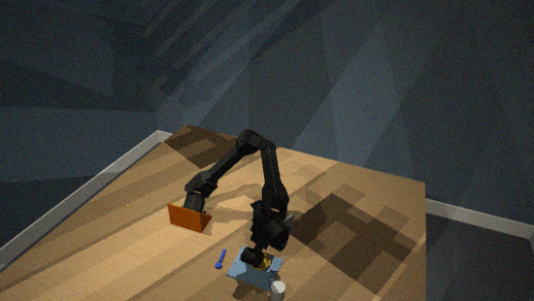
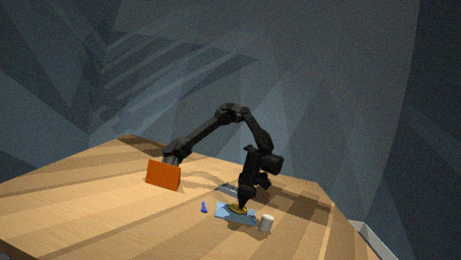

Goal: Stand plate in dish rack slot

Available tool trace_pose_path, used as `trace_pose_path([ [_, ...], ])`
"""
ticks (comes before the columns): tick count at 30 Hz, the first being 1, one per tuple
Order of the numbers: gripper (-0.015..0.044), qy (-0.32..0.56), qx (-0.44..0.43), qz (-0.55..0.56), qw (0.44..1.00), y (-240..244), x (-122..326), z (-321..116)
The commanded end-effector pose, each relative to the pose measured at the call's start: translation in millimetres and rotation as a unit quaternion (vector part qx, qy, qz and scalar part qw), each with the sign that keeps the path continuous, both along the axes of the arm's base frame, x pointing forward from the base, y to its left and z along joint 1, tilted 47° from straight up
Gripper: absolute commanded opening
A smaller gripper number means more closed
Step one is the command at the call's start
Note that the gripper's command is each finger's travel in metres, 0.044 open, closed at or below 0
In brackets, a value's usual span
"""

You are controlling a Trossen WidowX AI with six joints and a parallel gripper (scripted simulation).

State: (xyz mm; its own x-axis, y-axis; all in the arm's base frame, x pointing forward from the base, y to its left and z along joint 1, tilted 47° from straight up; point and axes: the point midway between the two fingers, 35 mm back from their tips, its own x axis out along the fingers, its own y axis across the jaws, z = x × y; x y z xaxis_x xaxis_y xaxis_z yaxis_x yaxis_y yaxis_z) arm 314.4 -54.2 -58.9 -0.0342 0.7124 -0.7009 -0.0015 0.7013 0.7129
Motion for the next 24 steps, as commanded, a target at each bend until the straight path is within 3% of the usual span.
trace_pose_path([
  [1,0.0400,0.004,0.003,-0.001,1.000,7,-2,-6],
  [24,0.0393,0.004,0.004,-0.001,1.000,22,-4,-18],
])
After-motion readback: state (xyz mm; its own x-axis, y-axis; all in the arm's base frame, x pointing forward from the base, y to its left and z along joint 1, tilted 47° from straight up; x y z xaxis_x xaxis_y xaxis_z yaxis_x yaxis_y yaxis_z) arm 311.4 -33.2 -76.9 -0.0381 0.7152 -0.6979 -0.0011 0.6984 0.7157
